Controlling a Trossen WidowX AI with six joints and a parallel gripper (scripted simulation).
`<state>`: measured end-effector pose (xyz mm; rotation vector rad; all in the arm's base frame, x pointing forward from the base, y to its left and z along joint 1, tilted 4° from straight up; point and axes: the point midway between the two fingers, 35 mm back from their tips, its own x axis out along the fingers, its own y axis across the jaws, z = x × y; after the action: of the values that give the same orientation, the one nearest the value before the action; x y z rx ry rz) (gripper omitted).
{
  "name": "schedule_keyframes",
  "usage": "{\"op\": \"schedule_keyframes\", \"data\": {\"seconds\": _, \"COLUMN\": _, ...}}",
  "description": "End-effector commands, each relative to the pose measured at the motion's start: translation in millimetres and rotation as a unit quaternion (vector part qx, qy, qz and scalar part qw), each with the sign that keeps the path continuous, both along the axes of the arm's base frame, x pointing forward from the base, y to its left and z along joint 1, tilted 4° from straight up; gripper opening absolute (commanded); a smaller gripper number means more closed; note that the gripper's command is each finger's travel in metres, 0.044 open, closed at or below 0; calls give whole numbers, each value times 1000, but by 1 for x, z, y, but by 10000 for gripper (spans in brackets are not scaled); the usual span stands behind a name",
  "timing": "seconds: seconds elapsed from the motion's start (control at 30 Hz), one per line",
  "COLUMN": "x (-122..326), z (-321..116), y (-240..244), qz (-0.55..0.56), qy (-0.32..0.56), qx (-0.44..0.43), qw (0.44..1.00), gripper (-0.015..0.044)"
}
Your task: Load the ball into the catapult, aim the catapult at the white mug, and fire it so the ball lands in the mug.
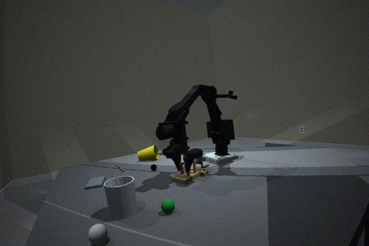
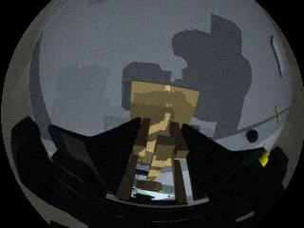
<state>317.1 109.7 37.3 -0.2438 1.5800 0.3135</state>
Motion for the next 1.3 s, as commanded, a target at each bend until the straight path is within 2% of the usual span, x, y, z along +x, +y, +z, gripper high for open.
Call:
{"op": "schedule_keyframes", "data": {"seconds": 0.0, "x": 0, "z": 1, "y": 0, "qz": 0, "qy": -1, "qx": 0, "qw": 1000, "gripper": 289}}
{"op": "schedule_keyframes", "data": {"seconds": 0.13, "x": 1, "z": 3, "y": 0, "qz": 0, "qy": -1, "qx": 0, "qw": 1000, "gripper": 394}}
{"op": "schedule_keyframes", "data": {"seconds": 0.2, "x": 4, "z": 21, "y": 0, "qz": 0, "qy": -1, "qx": 0, "qw": 1000, "gripper": 440}}
{"op": "schedule_keyframes", "data": {"seconds": 0.37, "x": 5, "z": 91, "y": -3, "qz": 0, "qy": -1, "qx": 0, "qw": 1000, "gripper": 440}}
{"op": "schedule_keyframes", "data": {"seconds": 0.43, "x": 4, "z": 101, "y": -4, "qz": 0, "qy": -1, "qx": 0, "qw": 1000, "gripper": 440}}
{"op": "schedule_keyframes", "data": {"seconds": 0.5, "x": 7, "z": 83, "y": -2, "qz": -2, "qy": -2, "qx": 1, "qw": 1000, "gripper": 440}}
{"op": "schedule_keyframes", "data": {"seconds": 0.73, "x": 3, "z": 93, "y": -4, "qz": -3, "qy": 1, "qx": 1, "qw": 1000, "gripper": 440}}
{"op": "schedule_keyframes", "data": {"seconds": 0.9, "x": 1, "z": 50, "y": -2, "qz": -3, "qy": 1, "qx": 1, "qw": 1000, "gripper": 440}}
{"op": "schedule_keyframes", "data": {"seconds": 1.27, "x": 1, "z": 40, "y": -1, "qz": -3, "qy": 1, "qx": 1, "qw": 1000, "gripper": 440}}
